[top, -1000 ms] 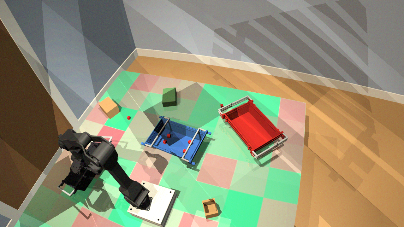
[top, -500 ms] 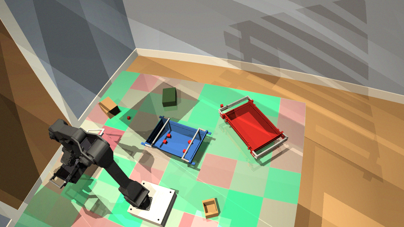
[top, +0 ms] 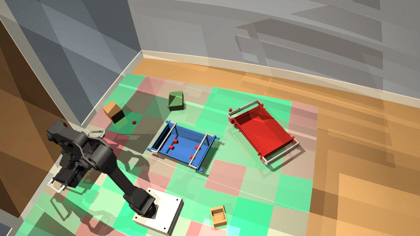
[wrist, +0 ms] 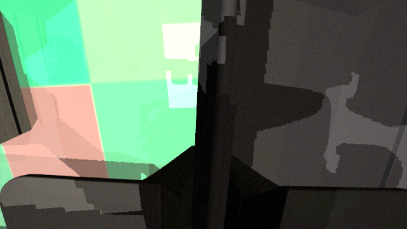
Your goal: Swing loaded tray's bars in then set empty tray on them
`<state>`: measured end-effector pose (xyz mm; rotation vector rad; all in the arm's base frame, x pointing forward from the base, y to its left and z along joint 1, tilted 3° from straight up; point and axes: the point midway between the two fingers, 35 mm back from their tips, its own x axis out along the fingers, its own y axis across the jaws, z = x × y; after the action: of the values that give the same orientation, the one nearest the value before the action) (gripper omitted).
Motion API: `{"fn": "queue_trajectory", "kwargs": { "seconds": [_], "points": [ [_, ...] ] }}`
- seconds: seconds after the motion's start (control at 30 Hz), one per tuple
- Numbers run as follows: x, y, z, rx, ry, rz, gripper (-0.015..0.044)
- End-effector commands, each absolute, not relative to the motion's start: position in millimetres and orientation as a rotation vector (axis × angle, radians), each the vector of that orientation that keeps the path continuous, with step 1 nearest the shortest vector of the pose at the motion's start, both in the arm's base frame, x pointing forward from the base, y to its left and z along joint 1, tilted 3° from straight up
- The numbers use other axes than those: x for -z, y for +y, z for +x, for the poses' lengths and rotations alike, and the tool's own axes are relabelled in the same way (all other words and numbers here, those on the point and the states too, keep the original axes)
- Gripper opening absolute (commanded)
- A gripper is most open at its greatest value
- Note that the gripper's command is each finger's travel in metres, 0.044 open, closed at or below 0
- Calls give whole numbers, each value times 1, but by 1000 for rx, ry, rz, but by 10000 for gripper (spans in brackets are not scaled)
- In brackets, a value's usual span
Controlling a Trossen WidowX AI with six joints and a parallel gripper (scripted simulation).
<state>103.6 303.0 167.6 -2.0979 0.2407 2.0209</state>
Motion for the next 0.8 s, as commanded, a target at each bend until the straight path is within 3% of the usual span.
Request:
{"fn": "queue_trajectory", "kwargs": {
  "seconds": [0.0,0.77],
  "points": [
    [-174,307,105,-2001,221,-2091,0],
    [-173,299,124,-1963,291,-2049,0]
  ]
}}
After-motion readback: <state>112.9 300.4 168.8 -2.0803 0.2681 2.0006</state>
